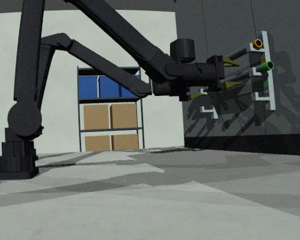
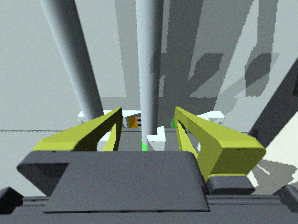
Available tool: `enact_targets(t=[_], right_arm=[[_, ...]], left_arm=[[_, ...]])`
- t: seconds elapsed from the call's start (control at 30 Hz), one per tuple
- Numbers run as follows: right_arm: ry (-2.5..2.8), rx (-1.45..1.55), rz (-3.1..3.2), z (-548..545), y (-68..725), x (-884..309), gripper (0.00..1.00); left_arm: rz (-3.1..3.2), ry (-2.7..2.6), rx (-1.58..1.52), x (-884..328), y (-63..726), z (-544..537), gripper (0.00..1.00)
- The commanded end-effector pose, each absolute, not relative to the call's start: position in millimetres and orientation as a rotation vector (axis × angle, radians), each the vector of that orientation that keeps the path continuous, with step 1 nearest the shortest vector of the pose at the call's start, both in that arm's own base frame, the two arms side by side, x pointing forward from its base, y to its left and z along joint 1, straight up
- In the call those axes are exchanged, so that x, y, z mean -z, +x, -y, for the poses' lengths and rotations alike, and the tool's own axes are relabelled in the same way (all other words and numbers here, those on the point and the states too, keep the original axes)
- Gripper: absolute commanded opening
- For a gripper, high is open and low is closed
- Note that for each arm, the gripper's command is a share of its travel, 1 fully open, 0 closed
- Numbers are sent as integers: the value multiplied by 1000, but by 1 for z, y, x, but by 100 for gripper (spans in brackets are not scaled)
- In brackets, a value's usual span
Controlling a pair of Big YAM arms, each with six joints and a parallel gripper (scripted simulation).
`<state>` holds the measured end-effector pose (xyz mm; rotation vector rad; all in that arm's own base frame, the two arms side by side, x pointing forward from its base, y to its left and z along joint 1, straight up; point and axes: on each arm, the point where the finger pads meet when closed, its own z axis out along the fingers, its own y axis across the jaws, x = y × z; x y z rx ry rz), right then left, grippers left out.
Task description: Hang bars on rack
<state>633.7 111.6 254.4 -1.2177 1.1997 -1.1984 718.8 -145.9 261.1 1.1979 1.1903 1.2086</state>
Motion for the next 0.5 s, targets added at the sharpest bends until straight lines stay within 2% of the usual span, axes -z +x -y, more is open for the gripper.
enact_targets(t=[0.0, 0.47], right_arm=[[-1156, 1216, -1171, -109, 655, -285, 58], [-1154, 1216, -1170, -110, 670, -290, 58]], left_arm=[[-1180, 1153, -1211, -281, 738, 143, 59], [-1189, 1157, -1212, -282, 754, 139, 59]])
